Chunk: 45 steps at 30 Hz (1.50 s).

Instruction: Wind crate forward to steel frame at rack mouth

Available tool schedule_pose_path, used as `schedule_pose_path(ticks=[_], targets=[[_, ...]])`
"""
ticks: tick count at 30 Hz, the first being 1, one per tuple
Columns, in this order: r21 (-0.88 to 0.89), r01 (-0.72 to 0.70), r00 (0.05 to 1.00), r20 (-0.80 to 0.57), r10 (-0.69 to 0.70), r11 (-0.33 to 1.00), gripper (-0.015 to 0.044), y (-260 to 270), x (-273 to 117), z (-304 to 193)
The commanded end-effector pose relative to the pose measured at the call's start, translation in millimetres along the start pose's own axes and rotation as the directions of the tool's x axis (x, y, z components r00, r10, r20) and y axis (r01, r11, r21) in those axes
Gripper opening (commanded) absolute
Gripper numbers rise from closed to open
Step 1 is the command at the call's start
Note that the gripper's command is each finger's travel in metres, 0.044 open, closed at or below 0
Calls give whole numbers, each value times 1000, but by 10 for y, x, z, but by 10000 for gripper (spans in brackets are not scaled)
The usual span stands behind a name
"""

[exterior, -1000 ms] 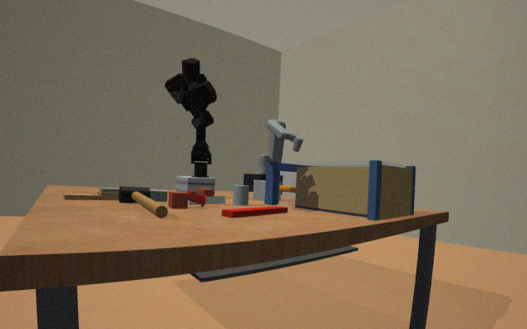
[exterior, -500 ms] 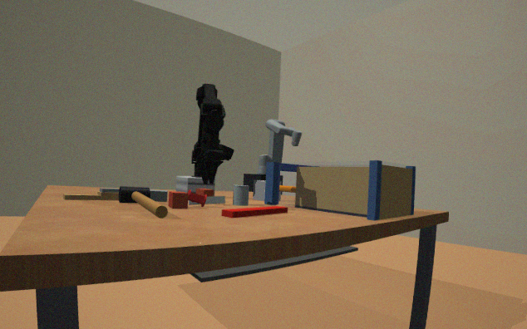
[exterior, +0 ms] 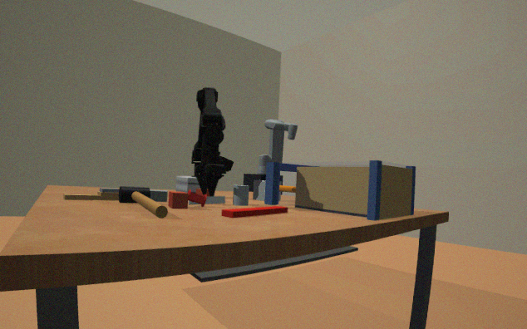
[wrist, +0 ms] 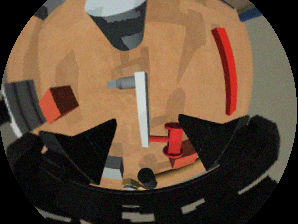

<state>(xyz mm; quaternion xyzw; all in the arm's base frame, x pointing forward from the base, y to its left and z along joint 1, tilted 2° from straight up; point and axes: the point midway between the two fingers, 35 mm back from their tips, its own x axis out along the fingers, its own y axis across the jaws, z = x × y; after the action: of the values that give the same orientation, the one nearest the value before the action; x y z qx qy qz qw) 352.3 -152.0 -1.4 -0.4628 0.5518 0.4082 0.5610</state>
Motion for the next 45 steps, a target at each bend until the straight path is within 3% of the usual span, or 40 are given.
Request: schedule_pose_path(ticks=[1,21,45], targets=[[-4,-18,1000,-2,18,1000,440,46,131,-4],[-4,-18,1000,-2,18,1000,440,49,281,-4],[0,-7,1000,1,7,1000,280,18,245,-2]])
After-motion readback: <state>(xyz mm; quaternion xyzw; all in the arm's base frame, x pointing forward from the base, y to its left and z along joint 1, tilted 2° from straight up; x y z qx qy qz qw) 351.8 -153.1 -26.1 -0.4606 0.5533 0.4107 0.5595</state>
